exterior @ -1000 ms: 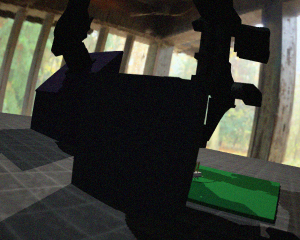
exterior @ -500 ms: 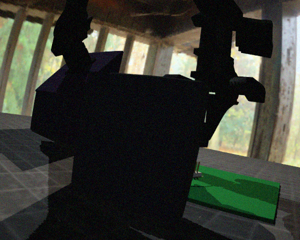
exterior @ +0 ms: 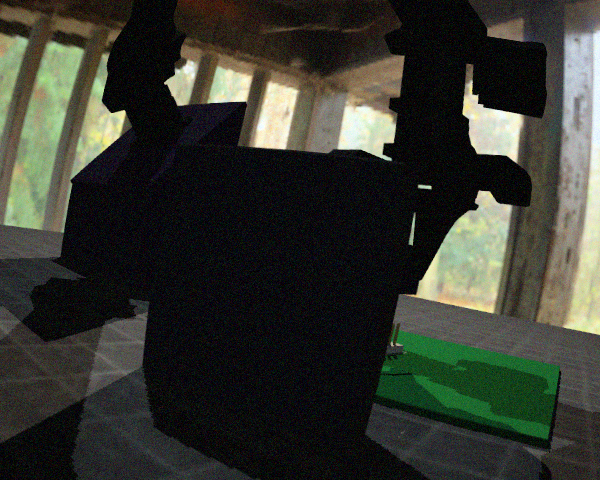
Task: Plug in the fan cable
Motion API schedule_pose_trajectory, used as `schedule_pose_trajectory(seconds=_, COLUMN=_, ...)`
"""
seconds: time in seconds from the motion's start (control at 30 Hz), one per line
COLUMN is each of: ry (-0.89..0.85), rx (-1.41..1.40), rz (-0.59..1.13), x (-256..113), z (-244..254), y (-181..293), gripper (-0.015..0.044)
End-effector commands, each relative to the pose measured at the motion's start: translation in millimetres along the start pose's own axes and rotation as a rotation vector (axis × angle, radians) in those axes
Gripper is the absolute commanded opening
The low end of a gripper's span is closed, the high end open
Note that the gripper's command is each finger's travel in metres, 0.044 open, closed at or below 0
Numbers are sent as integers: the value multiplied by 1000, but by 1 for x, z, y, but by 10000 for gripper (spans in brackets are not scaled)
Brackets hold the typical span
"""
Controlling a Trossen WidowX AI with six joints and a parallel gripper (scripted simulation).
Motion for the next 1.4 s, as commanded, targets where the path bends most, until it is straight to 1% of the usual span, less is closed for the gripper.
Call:
schedule_pose_trajectory(seconds=0.0, ry=-2, rx=-1, rz=4, x=1, z=1, y=-1, gripper=0)
schedule_pose_trajectory(seconds=0.1, ry=-2, rx=-1, rz=4, x=1, z=1, y=-1, gripper=0)
schedule_pose_trajectory(seconds=0.27, ry=-2, rx=-1, rz=5, x=23, z=1, y=-1, gripper=0)
schedule_pose_trajectory(seconds=1.37, ry=-2, rx=-8, rz=5, x=24, z=0, y=0, gripper=0)
Point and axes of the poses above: the point midway between the two fingers, 35 mm back from their tips, its own x axis out along the fingers, its own z axis across the jaws, y = z × x, the point moved 8 cm from there along -x, back along the fingers, and after that the axes turned 3 degrees about -x, right-handed, at the moved point
